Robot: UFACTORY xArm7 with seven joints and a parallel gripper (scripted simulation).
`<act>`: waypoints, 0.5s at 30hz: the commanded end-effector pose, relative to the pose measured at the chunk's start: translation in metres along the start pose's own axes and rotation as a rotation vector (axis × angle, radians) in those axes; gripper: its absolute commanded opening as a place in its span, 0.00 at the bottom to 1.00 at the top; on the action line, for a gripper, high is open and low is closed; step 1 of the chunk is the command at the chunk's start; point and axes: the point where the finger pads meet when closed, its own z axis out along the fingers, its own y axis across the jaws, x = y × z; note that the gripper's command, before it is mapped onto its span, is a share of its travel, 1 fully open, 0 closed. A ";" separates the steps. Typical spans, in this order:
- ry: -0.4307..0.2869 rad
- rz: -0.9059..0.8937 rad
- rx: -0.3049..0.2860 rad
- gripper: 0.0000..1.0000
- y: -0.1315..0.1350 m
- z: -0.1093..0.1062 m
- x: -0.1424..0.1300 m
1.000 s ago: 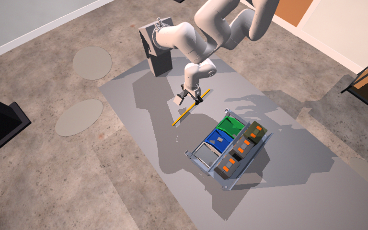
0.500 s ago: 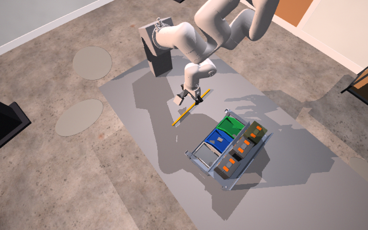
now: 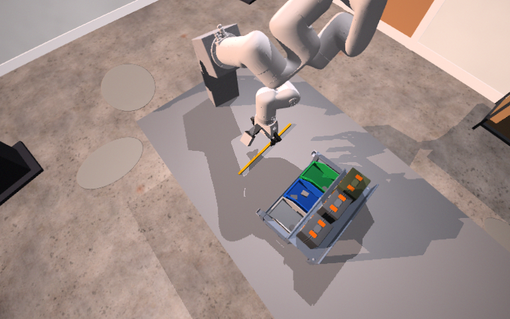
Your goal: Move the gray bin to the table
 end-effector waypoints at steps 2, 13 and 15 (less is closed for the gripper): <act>0.001 -0.002 0.001 1.00 -0.004 -0.052 -0.004; 0.001 0.000 0.000 1.00 -0.001 -0.011 0.000; 0.001 -0.001 0.000 1.00 -0.002 -0.032 -0.002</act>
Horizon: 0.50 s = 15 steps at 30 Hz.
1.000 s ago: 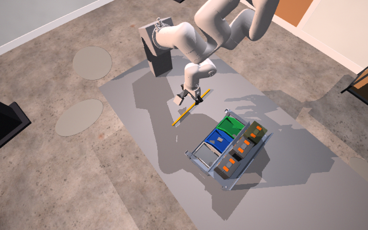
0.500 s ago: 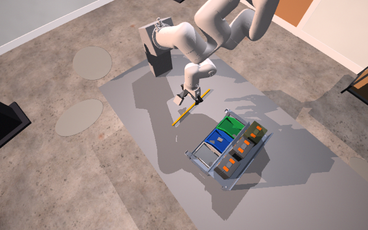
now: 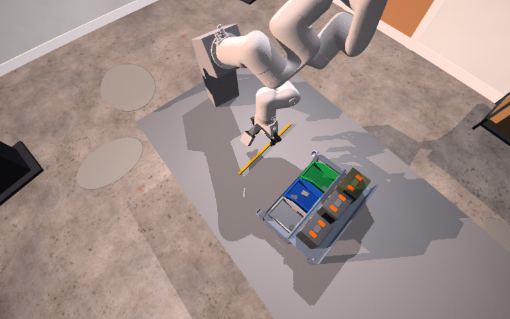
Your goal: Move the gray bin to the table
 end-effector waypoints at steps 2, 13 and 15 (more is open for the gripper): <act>0.001 -0.002 0.001 1.00 -0.004 -0.052 -0.004; 0.001 -0.002 0.001 1.00 -0.004 -0.052 -0.004; 0.001 0.000 0.000 1.00 -0.001 -0.011 0.000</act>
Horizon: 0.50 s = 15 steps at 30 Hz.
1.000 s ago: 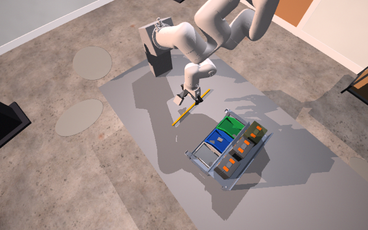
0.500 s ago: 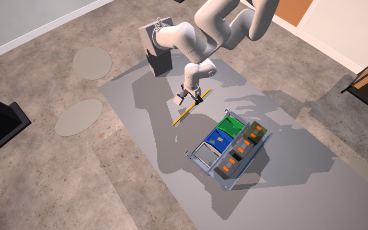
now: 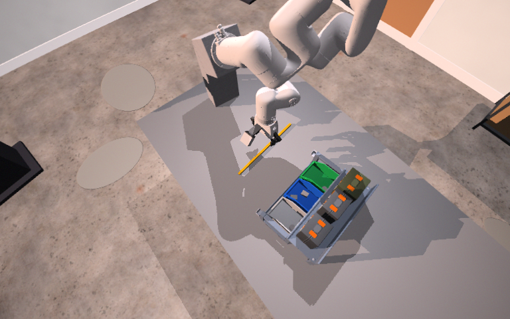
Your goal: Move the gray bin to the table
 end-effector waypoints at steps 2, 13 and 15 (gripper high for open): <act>0.001 -0.001 0.000 1.00 -0.002 -0.032 -0.002; 0.001 -0.002 0.001 1.00 -0.004 -0.052 -0.004; 0.001 -0.002 0.001 1.00 -0.004 -0.052 -0.004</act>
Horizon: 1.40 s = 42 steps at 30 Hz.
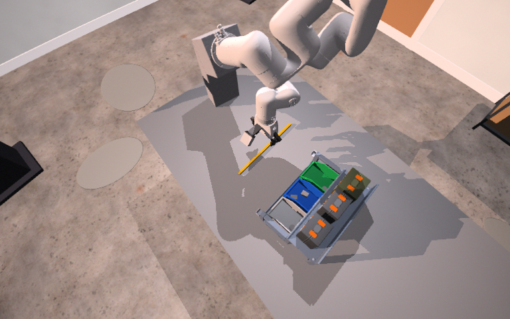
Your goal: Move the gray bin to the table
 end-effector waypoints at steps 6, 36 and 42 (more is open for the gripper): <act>0.001 -0.002 0.001 1.00 -0.004 -0.052 -0.004; 0.001 0.000 0.000 1.00 -0.007 -0.002 0.007; 0.000 -0.002 0.001 1.00 -0.038 -0.006 0.032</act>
